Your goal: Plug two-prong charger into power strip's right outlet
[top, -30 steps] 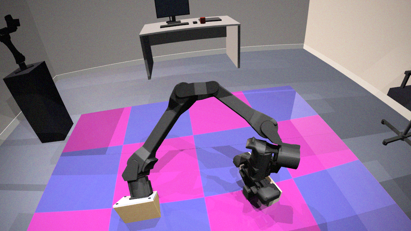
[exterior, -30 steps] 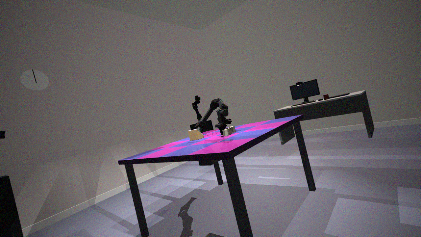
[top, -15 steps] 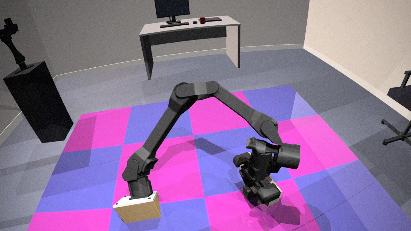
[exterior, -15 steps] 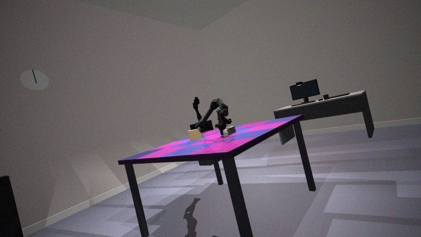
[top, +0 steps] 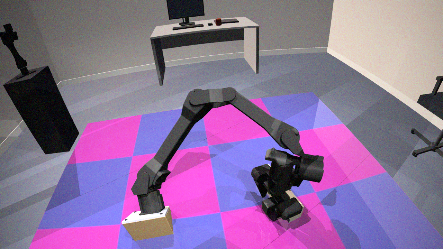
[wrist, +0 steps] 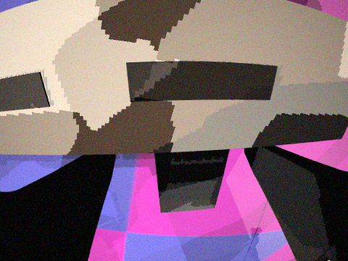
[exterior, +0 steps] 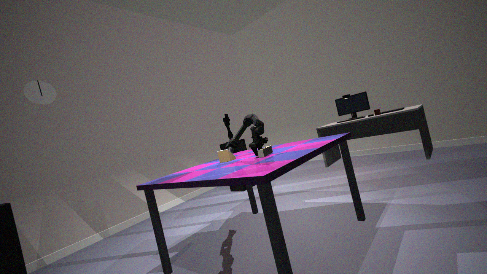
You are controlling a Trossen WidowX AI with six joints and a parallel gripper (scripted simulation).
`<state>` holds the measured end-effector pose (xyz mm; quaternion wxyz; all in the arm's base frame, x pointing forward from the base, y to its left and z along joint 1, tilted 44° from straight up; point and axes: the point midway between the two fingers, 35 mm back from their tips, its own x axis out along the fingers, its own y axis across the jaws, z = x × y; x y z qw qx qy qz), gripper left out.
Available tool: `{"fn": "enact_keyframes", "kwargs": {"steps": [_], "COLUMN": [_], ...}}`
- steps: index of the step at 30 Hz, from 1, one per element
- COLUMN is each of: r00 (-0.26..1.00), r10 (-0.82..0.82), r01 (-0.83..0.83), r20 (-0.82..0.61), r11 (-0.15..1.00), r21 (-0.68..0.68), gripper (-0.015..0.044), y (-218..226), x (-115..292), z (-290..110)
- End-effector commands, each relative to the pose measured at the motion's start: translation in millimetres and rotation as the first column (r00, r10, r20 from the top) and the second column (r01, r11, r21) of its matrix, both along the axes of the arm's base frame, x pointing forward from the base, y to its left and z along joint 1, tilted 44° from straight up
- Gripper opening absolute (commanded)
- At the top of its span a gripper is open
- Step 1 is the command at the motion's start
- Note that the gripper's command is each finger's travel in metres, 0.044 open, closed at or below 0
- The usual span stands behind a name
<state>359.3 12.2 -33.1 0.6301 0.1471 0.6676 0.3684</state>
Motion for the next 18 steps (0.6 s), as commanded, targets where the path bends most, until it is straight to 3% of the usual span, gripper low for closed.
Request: {"fn": "enact_keyframes", "kwargs": {"steps": [1, 18], "r00": [1.000, 1.000], "r10": [0.000, 0.000], "r01": [0.000, 0.000], "r20": [0.003, 0.010], "r11": [1.000, 1.000], "r21": [0.000, 0.002], "gripper": [0.0440, 0.0440], "y": [-0.4, -1.7], "x": [-0.6, -5.7], "z": [-0.3, -1.1]}}
